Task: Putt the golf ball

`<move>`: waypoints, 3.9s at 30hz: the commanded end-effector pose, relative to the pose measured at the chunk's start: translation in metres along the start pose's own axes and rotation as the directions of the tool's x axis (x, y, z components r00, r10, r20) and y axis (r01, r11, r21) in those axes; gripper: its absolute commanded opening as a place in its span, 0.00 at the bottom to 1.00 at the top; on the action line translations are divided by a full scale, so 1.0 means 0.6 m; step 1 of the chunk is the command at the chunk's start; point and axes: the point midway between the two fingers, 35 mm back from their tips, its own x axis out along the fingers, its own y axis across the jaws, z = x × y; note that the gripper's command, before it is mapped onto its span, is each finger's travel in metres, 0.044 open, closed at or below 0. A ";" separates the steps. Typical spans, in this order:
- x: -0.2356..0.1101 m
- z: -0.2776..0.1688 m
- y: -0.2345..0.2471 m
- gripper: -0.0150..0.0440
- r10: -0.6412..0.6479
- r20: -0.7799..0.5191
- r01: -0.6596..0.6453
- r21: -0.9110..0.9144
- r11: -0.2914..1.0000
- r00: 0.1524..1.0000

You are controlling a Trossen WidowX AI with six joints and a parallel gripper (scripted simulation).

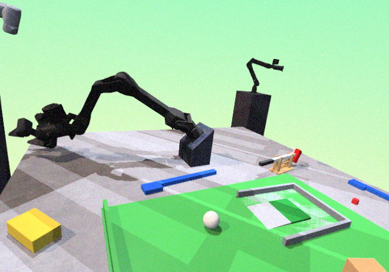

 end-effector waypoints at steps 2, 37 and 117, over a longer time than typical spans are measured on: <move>-0.017 -0.058 0.060 1.00 0.036 -0.086 -0.042 -0.062 0.997 0.996; -0.462 -0.575 0.484 1.00 0.370 -0.784 -0.626 -0.031 0.779 0.499; -1.549 -0.366 -0.138 1.00 -0.724 -0.690 0.495 0.634 -0.594 0.016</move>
